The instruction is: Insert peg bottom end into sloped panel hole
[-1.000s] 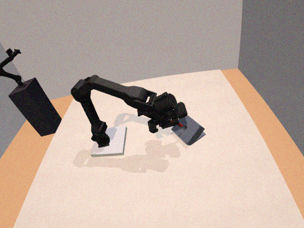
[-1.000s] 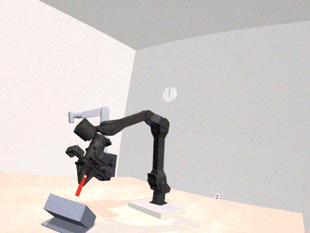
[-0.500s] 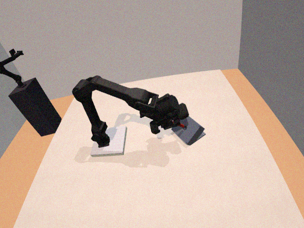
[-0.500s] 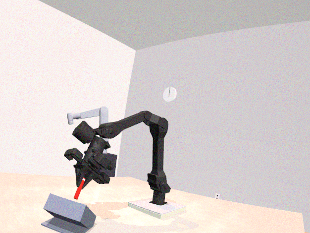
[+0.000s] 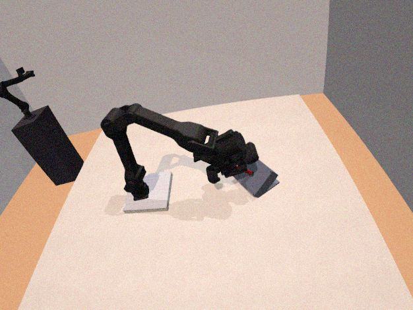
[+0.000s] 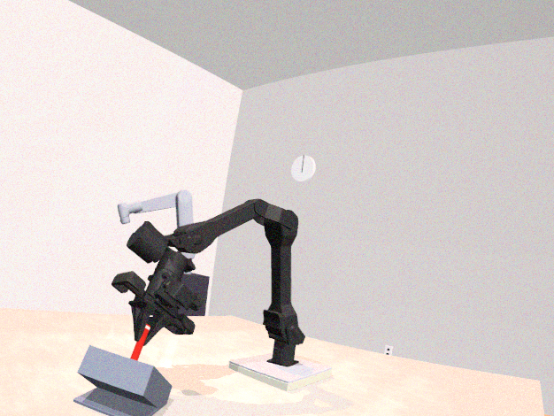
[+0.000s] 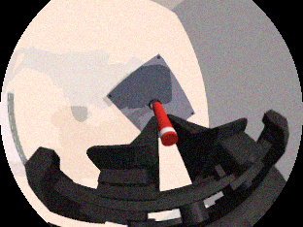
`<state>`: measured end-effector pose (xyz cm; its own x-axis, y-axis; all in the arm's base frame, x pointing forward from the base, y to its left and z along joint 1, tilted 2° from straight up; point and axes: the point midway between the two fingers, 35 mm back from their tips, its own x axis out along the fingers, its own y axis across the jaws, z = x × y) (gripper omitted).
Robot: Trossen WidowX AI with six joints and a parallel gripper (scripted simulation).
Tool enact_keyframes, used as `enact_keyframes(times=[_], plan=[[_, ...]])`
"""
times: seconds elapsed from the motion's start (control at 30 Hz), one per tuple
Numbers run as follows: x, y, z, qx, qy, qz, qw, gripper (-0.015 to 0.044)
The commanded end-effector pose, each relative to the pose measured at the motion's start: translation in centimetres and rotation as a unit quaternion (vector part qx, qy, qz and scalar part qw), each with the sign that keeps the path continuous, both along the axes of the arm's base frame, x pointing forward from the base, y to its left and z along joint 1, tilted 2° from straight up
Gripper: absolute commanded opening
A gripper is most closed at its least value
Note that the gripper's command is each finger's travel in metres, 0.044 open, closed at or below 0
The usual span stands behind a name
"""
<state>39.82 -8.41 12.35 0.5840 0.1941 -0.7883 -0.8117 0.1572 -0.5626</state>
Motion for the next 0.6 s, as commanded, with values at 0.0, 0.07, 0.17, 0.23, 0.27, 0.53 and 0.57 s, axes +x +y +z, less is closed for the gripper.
enact_keyframes(times=[0.0,0.07,0.17,0.23,0.27,0.53,0.57], plan=[[-0.02,-0.07,0.13,0.0,-0.001,-0.001,1.0,0.0],[-0.02,-0.07,0.13,0.0,-0.001,-0.001,1.0,0.0],[-0.02,-0.07,0.13,0.0,-0.001,-0.001,1.0,0.0],[-0.02,-0.07,0.13,0.0,-0.001,-0.001,1.0,0.0],[-0.02,-0.07,0.13,0.0,-0.001,-0.001,1.0,0.0],[-0.15,-0.06,0.03,0.0,-0.001,-0.001,1.0,0.0],[-0.18,-0.06,0.01,0.0,-0.001,-0.001,1.0,0.0]])
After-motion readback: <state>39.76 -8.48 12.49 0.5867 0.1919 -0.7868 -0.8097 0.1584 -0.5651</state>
